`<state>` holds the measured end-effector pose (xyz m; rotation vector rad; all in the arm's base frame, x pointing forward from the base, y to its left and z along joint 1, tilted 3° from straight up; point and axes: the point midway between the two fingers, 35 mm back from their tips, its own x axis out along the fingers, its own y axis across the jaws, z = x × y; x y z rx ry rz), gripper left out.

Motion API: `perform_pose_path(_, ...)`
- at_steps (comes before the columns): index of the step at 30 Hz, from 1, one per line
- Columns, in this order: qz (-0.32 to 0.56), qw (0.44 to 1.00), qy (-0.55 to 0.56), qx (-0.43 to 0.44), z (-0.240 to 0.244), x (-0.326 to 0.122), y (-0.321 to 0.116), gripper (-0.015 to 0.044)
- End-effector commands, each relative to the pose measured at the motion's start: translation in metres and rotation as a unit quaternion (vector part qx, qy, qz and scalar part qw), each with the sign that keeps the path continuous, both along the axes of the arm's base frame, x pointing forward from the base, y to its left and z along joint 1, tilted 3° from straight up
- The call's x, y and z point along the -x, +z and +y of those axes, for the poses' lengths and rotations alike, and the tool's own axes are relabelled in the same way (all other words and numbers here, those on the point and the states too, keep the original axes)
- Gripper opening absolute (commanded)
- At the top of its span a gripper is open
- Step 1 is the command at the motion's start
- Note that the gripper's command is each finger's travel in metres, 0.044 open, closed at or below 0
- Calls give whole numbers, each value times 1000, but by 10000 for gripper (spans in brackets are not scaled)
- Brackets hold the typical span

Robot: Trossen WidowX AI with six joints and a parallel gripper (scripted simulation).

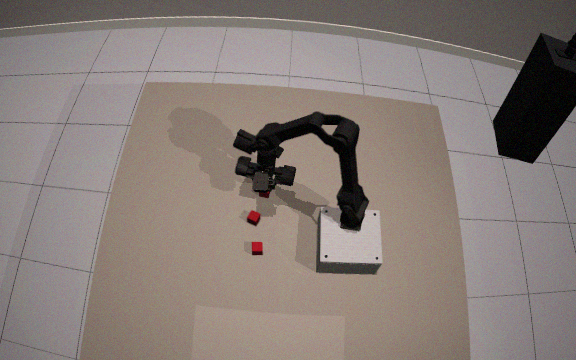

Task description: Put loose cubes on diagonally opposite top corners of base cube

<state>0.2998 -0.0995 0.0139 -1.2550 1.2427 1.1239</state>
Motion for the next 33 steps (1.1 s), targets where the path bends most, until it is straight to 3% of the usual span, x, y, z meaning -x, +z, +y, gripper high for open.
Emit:
perform_pose_path(1, 6, 1000, 3, -3, 1, 2, -8, 265)
perform_pose_path(21, 6, 1000, 3, -3, -1, 2, -37, 265)
perform_pose_path(27, 6, 1000, 3, -3, -1, 2, -37, 107)
perform_pose_path(33, 6, 1000, 3, -3, -1, 1, -32, 105)
